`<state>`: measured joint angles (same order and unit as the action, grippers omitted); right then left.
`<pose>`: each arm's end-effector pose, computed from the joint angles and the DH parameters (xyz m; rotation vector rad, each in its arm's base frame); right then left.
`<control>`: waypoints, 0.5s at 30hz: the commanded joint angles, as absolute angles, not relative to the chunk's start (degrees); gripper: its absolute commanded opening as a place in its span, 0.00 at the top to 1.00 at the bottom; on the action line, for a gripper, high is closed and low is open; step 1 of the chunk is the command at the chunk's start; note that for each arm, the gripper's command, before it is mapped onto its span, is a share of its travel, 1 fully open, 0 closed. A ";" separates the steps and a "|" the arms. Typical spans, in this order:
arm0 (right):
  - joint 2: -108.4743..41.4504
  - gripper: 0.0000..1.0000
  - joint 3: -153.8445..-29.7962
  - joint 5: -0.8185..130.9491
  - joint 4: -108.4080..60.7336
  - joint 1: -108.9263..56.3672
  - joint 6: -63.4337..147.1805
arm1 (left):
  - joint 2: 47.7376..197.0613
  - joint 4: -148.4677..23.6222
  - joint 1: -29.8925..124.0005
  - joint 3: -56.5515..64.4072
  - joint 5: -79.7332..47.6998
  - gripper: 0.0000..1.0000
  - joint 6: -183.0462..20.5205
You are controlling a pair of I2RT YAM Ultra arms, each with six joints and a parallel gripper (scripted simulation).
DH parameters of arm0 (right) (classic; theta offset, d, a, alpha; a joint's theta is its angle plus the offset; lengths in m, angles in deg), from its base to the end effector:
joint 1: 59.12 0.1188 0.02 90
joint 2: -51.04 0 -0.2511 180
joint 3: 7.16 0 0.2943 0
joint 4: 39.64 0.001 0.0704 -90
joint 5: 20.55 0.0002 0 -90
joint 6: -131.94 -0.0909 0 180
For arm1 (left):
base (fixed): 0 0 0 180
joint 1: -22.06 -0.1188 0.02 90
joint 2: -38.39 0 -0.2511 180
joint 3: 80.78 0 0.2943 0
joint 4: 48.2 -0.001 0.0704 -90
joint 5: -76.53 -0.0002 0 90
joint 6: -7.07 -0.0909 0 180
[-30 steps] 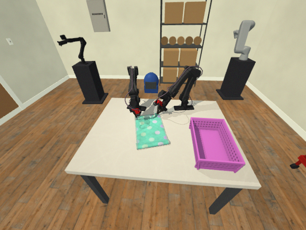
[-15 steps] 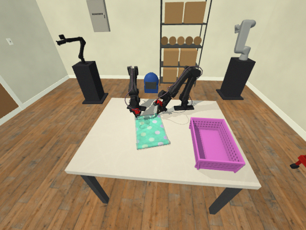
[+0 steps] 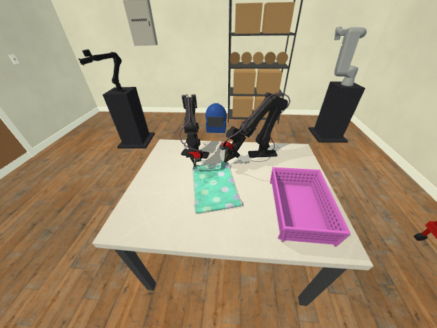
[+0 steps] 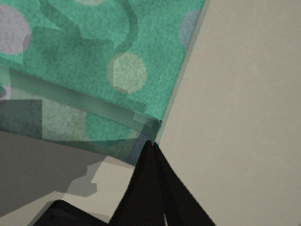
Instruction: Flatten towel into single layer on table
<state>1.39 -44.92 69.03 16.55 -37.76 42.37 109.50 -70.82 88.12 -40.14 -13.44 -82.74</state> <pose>0.1907 0.0764 0.0998 -0.5245 2.7145 0.1072 0.1183 -0.2638 0.0780 1.3930 2.1508 -0.4668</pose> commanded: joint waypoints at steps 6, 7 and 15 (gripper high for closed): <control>7.84 1.00 -45.84 69.41 9.35 -36.47 42.28 | 106.17 -81.46 82.19 -31.85 -12.83 1.00 -82.36; 5.09 1.00 -44.71 69.54 7.97 -36.86 42.30 | 106.93 -82.55 81.92 -31.12 -13.69 1.00 -82.62; -10.37 1.00 -66.35 69.51 12.06 -35.07 41.92 | 110.11 -94.98 71.71 -15.86 -13.30 1.00 -82.49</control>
